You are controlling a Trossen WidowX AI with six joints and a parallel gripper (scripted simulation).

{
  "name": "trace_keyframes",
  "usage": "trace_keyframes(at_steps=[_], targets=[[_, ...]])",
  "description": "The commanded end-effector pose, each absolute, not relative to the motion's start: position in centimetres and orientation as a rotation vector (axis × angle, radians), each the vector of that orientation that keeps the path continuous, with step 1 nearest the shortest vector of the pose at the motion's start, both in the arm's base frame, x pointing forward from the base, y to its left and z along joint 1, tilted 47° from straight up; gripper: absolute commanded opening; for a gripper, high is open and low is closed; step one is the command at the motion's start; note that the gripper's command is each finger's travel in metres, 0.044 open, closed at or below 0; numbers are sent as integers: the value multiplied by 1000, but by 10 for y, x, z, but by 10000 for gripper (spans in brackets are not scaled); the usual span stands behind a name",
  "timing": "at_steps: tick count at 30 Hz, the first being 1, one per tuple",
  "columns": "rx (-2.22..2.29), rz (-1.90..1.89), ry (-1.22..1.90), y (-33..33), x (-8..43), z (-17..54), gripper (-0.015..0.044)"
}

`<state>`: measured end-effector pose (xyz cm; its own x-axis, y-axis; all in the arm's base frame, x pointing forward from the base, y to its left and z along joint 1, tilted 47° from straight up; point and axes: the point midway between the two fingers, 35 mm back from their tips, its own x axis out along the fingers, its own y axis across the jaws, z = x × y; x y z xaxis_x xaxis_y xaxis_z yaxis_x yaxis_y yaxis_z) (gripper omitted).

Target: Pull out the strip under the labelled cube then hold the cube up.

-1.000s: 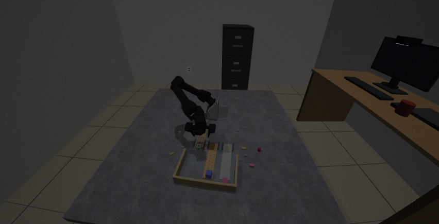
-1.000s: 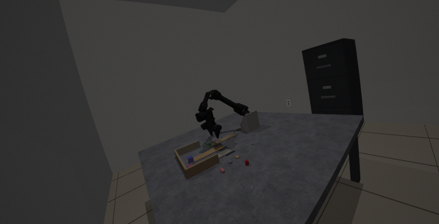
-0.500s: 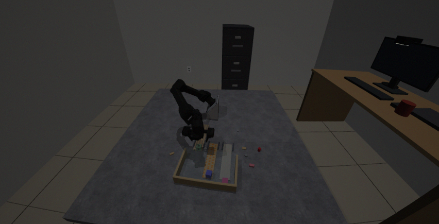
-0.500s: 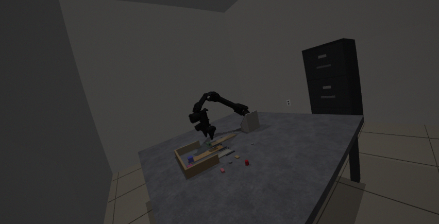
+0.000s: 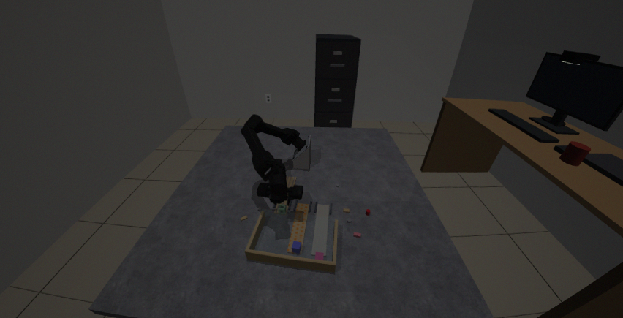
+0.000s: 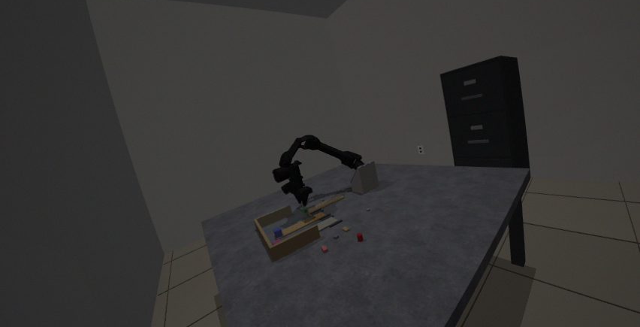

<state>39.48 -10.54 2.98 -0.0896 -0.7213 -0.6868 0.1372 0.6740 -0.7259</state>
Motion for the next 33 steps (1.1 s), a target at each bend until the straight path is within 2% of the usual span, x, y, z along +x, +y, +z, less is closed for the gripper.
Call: trace_keyframes(at_steps=[1, 27, 31, 33], targets=[[-516, -769, 1503, -111, 394, 24, 250], [-518, -771, 1502, -136, 389, 1, 250], [-508, -773, 1498, -136, 391, 3, 145], [-508, -773, 1498, -136, 391, 3, 132]])
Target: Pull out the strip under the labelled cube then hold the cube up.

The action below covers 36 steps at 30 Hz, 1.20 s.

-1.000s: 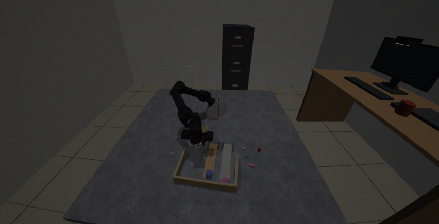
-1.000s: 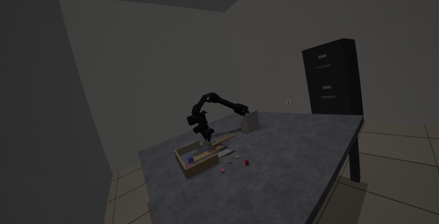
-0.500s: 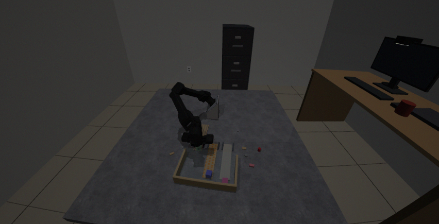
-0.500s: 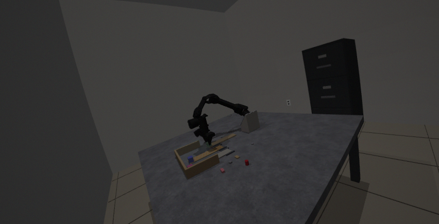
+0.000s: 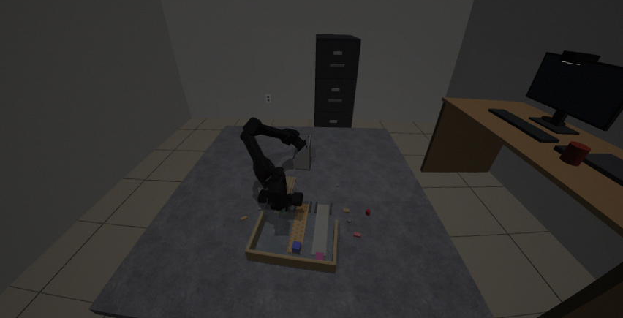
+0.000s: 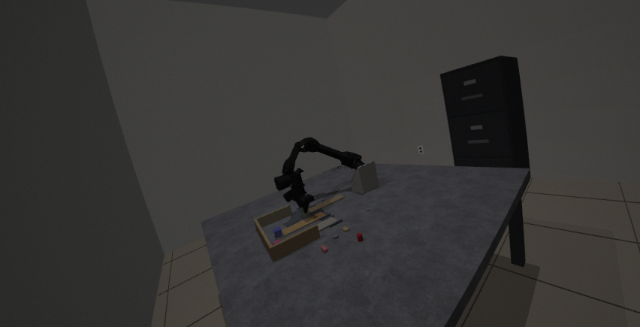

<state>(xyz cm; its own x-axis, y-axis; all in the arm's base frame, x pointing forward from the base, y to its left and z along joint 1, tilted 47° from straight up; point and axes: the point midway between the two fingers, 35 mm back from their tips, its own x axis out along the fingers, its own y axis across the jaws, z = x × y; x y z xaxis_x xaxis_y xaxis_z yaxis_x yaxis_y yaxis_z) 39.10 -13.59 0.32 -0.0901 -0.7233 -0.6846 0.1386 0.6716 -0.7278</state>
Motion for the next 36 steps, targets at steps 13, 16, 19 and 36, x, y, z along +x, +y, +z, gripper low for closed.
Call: trace_keyframes(at_steps=[13, 16, 19, 36], targets=[[-510, -770, 1501, -119, 374, 11, 0], [-512, -769, 1503, -108, 361, 16, 0], [-515, -768, 1505, -98, 348, 21, 0], [-517, -767, 1508, -83, 306, 21, 0]])
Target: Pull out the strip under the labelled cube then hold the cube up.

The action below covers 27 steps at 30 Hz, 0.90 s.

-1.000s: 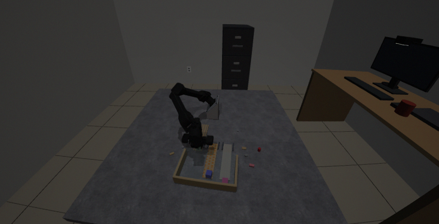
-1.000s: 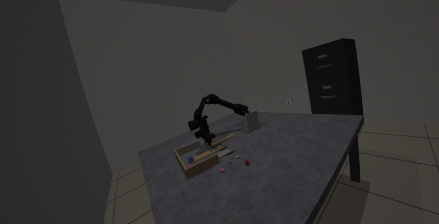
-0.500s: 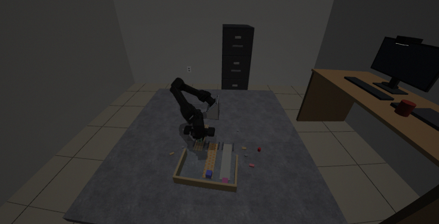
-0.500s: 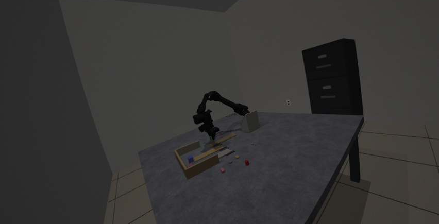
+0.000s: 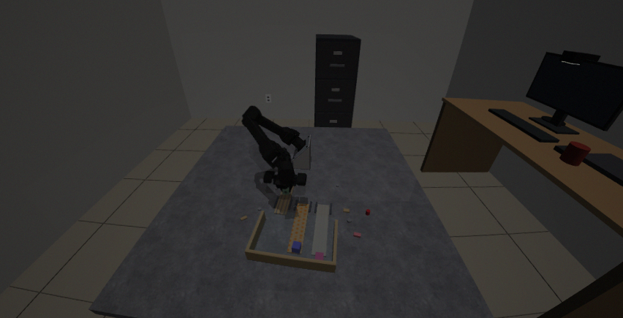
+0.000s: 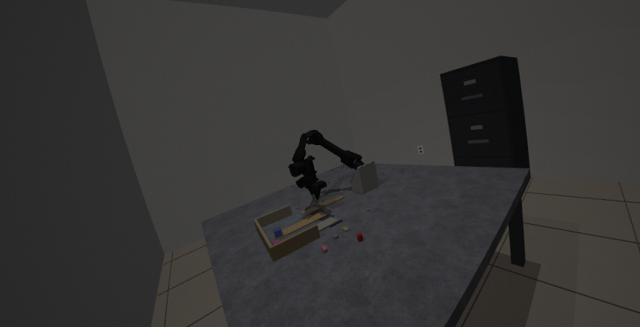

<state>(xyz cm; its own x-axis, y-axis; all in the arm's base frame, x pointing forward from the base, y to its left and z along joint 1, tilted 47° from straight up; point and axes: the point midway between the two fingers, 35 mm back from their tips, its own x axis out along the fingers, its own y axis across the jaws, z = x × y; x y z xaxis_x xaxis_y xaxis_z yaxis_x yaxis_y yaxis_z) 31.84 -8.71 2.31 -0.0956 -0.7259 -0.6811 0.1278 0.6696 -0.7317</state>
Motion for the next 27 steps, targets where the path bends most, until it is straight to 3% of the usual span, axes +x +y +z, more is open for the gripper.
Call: trace_keyframes(at_steps=[1, 27], targets=[[-518, -767, 1508, -82, 302, 21, 0], [-517, -766, 1509, -54, 296, 44, 0]])
